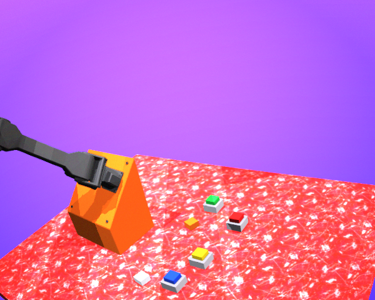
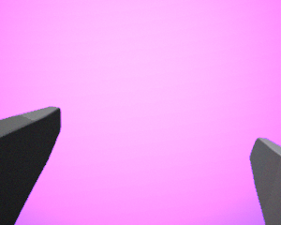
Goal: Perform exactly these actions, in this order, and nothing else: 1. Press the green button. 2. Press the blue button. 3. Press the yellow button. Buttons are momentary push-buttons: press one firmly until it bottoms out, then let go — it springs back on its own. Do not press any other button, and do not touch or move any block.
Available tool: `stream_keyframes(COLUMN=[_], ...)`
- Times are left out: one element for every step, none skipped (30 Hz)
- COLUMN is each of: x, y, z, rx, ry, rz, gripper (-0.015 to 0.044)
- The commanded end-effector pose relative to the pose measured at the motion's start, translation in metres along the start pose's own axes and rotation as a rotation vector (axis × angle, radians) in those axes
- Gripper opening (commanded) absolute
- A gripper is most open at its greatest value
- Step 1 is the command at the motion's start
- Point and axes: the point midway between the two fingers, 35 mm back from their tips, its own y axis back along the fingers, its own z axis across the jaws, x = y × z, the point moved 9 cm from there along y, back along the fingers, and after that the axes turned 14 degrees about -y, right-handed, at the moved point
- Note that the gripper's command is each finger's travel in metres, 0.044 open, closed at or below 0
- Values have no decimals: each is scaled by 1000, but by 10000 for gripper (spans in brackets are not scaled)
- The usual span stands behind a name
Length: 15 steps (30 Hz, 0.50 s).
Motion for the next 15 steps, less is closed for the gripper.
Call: stream_keyframes(x=[2, 7, 15, 26, 41, 60, 81, 98, 113, 130, 149, 168, 186, 205, 223], y=[0, -1, -1, -2, -3, -3, -3, -3, -2, -1, 1, 3, 6, 9, 12], z=[0, -2, -4, -6, -9, -12, -14, -15, -16, -16, -15, -14, -11, -9, -5], rx=[2, 7, 15, 27, 42, 61, 82, 99, 114, 131, 149, 168, 186, 205, 223], ry=[-3, -13, -29, -51, -80, -114, -150, -179, -204, -231, -260, -288, -316, -342, -368], rz=[1, 5, 11, 19, 31, 47, 66, 82, 96, 114, 134, 155, 177, 200, 224], gripper=[400, 400, 400, 400, 400, 400, 400, 400, 400, 400, 400, 400, 400, 400, 400])
